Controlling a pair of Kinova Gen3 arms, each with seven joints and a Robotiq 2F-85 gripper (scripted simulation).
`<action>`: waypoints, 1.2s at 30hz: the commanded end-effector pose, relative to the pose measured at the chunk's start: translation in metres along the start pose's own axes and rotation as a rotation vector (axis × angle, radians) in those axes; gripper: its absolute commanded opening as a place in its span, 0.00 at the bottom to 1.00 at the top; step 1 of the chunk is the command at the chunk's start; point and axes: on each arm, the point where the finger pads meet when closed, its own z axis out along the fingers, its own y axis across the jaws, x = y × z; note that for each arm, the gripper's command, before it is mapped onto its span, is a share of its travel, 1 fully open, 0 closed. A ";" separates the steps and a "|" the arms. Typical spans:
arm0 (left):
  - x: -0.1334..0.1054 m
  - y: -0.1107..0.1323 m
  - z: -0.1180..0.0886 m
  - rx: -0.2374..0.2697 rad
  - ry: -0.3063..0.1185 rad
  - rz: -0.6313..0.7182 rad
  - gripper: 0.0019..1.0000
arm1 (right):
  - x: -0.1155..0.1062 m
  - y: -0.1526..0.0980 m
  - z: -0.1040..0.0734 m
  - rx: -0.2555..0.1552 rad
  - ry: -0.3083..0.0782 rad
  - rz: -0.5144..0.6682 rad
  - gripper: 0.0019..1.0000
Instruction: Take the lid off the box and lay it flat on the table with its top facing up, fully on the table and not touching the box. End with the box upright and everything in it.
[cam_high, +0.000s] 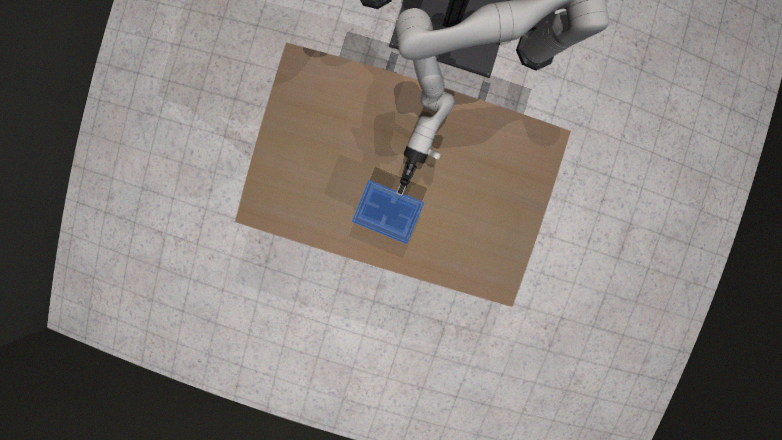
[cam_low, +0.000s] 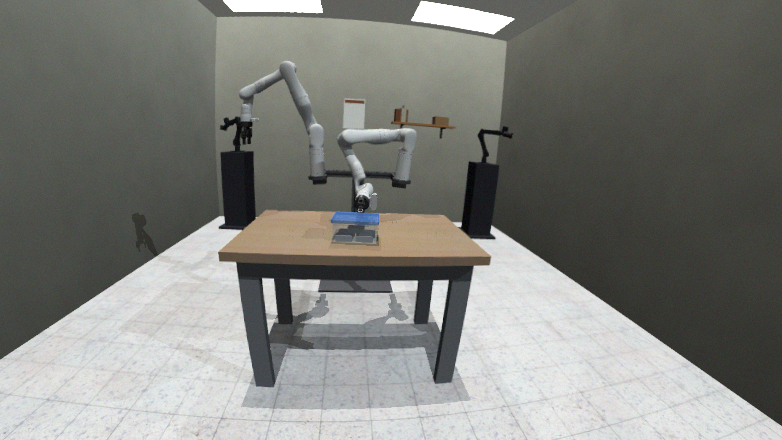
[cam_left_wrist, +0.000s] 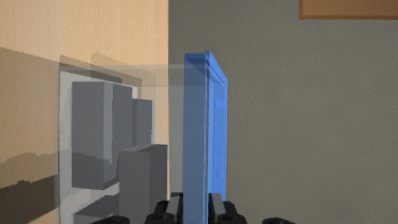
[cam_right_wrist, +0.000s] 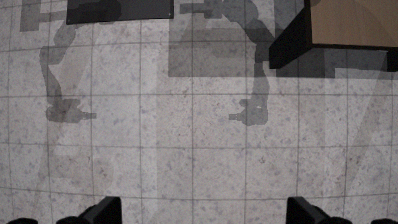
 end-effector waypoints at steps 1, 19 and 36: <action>0.000 0.001 0.000 -0.002 0.000 -0.001 0.23 | 0.000 0.000 -0.001 0.000 -0.002 0.000 1.00; 0.000 0.002 0.000 0.003 0.000 -0.001 0.23 | 0.000 0.000 -0.001 0.000 -0.002 0.000 1.00; 0.000 0.007 -0.001 0.034 0.000 -0.001 0.23 | 0.000 0.000 -0.001 0.000 -0.002 0.000 1.00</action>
